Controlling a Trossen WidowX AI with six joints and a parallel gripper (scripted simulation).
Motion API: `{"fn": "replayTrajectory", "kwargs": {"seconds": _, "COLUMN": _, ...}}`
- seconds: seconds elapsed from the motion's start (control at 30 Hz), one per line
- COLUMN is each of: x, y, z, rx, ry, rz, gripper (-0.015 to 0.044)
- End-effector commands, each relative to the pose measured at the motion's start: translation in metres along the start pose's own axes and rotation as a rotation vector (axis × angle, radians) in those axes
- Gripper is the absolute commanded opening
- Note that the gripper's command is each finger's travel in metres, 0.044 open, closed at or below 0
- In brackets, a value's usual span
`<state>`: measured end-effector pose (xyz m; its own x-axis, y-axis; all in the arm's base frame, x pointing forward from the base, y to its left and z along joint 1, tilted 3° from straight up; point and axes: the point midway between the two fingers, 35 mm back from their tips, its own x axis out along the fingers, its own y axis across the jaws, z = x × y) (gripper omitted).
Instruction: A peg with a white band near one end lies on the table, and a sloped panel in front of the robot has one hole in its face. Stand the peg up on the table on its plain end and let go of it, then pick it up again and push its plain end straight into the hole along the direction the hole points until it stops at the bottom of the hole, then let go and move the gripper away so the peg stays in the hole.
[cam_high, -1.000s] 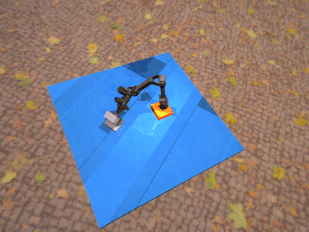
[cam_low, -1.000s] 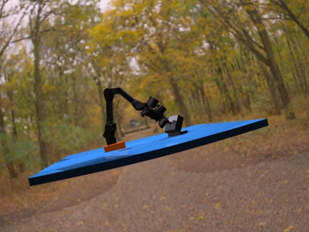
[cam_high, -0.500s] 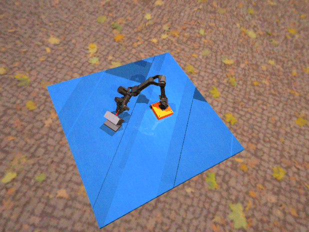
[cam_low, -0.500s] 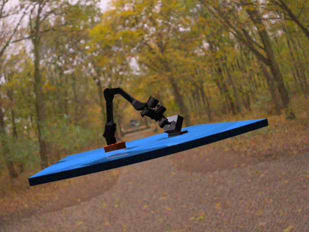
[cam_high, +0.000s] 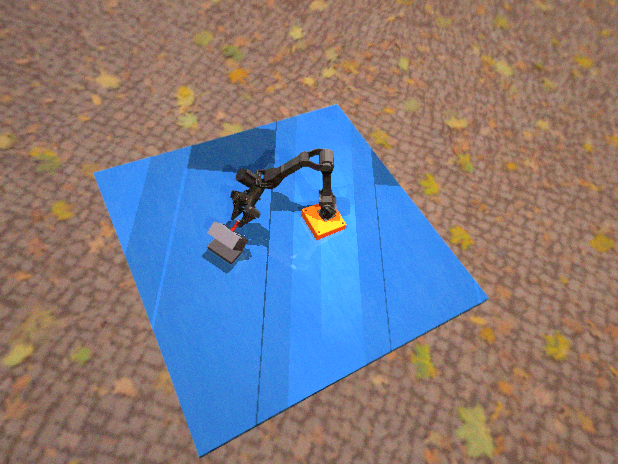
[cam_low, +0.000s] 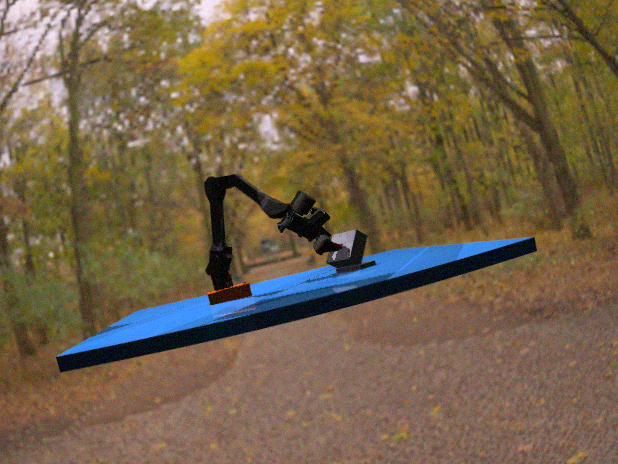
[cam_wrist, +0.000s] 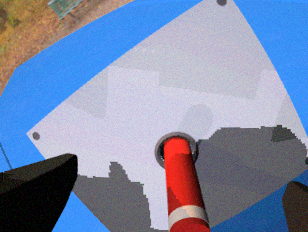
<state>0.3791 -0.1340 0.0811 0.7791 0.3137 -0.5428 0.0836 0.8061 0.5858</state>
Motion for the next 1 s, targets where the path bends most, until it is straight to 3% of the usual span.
{"fn": "replayTrajectory", "kwargs": {"seconds": 0.0, "x": -0.009, "y": 0.001, "z": 0.002, "rx": -0.006, "ry": -0.002, "rz": 0.002, "gripper": 0.044}}
{"fn": "replayTrajectory", "kwargs": {"seconds": 0.97, "x": -0.062, "y": -0.006, "z": 0.002, "rx": 0.004, "ry": 0.006, "rz": -0.003, "gripper": 0.044}}
